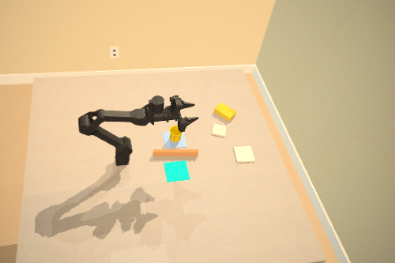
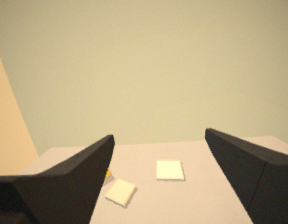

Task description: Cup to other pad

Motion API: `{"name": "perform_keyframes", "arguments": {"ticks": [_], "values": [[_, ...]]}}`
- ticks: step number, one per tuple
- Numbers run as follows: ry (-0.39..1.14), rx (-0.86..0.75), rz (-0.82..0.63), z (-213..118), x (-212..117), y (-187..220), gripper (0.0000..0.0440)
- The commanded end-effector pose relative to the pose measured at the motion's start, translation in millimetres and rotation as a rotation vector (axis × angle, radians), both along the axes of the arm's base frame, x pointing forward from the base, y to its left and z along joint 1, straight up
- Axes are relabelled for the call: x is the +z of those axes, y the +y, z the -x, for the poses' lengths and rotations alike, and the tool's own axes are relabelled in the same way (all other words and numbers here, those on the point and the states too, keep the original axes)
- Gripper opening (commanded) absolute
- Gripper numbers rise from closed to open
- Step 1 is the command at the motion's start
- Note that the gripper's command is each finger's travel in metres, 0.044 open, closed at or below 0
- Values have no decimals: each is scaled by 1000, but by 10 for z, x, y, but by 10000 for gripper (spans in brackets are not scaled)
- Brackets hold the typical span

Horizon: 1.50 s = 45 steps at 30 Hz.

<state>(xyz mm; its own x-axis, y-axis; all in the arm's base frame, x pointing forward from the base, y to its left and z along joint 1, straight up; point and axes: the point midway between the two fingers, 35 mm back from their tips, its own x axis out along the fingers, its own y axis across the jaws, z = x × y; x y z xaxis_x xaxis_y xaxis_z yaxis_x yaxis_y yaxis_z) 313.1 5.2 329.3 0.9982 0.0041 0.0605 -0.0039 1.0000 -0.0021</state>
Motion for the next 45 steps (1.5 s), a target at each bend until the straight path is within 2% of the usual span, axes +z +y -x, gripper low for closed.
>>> {"name": "perform_keyframes", "arguments": {"ticks": [1, 11, 13, 17, 26, 45], "values": [[0, 3, -1, 0, 11, 7, 374], [48, 27, -27, -14, 60, 72, 113], [66, 33, -40, -23, 60, 88, 88], [102, 50, -75, -49, 71, 137, 94], [192, 83, -171, -108, 110, 254, 142], [419, 101, -400, -211, 116, 497, 161]]}}
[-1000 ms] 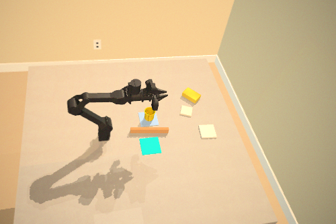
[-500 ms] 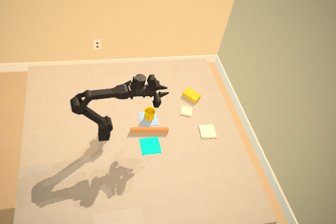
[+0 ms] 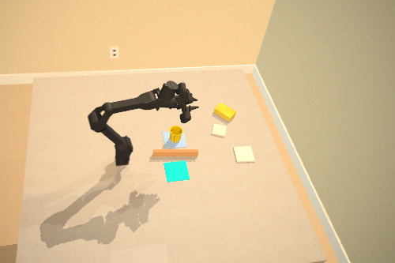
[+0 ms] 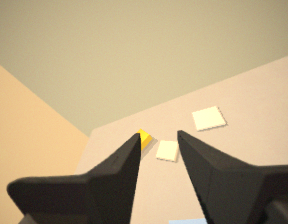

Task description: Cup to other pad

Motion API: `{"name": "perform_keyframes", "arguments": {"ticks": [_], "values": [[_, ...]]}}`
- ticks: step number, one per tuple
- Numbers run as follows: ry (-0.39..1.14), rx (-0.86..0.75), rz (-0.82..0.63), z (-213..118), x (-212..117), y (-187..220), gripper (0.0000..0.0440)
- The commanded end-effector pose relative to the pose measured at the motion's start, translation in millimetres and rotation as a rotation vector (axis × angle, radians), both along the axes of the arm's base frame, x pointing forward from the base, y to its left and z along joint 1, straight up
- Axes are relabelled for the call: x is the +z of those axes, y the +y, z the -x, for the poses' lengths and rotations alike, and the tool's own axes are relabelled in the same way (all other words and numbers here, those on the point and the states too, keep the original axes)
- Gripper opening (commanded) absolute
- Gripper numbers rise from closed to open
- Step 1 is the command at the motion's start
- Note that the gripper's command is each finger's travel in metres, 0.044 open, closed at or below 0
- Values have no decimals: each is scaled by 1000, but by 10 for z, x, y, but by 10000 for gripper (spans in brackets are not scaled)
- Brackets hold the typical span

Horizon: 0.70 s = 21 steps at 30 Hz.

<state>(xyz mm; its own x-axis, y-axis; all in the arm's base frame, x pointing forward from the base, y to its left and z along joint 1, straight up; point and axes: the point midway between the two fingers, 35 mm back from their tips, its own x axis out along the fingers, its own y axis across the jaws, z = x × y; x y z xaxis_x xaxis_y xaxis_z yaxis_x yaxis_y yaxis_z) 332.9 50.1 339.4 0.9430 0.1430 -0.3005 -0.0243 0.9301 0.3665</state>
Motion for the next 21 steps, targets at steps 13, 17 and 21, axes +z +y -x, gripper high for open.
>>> {"name": "perform_keyframes", "arguments": {"ticks": [13, 17, 21], "values": [[217, -24, -186, -47, -36, 215, 174], [278, -41, -230, -52, -66, 264, 175], [340, -61, -271, -54, -103, 311, 176]]}}
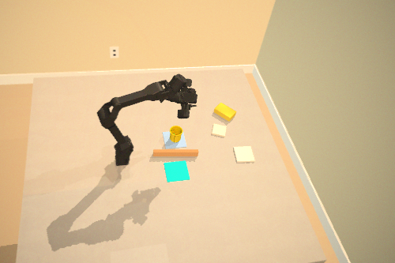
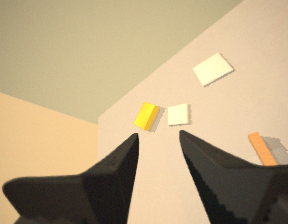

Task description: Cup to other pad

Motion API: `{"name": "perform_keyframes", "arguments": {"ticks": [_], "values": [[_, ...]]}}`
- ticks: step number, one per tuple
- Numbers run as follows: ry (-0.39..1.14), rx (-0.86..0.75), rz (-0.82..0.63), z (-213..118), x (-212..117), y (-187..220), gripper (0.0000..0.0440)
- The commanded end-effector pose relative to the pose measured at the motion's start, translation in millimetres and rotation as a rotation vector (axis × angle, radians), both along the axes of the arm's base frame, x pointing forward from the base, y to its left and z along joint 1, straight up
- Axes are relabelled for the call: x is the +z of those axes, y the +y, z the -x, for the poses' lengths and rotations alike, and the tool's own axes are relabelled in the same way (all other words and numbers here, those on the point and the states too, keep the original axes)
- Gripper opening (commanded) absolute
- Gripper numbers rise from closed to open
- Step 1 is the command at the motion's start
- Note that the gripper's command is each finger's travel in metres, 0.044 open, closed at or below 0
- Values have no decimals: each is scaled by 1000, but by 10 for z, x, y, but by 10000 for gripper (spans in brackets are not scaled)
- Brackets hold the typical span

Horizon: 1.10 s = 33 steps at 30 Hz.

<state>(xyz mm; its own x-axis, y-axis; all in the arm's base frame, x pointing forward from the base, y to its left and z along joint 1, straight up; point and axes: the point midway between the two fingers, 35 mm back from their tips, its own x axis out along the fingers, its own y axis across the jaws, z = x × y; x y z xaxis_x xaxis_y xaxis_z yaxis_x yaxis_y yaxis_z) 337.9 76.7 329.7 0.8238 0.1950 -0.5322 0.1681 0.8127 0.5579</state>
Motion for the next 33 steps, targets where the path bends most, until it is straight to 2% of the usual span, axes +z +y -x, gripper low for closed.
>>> {"name": "perform_keyframes", "arguments": {"ticks": [1, 18, 33], "values": [[51, -10, -38, -4, -17, 57, 176], [329, -116, -143, 31, -278, 205, 164], [572, -215, -124, 118, -667, 224, 143]]}}
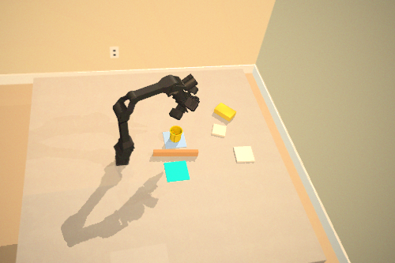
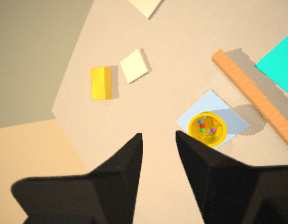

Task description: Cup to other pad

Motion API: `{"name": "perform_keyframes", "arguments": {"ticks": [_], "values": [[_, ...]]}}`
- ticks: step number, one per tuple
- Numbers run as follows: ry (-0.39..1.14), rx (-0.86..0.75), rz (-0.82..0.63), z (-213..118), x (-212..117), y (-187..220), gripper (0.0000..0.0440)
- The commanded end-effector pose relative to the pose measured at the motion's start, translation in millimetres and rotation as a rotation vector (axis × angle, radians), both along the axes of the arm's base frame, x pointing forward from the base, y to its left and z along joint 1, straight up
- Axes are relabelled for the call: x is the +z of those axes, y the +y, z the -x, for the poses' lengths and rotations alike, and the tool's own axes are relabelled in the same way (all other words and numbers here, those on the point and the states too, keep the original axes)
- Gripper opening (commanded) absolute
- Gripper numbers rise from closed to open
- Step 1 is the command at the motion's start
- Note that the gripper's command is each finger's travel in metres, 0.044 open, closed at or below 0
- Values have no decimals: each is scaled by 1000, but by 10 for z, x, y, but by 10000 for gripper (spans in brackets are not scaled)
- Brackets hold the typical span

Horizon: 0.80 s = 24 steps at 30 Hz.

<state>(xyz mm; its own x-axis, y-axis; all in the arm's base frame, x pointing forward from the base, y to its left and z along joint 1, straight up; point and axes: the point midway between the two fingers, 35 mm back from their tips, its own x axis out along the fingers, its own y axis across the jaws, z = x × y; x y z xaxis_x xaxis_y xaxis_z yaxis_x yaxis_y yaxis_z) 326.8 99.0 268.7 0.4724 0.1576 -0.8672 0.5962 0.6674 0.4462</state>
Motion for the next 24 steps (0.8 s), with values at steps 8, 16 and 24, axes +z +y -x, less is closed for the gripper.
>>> {"name": "perform_keyframes", "arguments": {"ticks": [8, 16, 24], "values": [[170, -37, 52, 87, -310, -26, 153], [303, -52, 104, 188, -555, -58, 157], [427, -74, 160, 289, -791, -93, 163]]}}
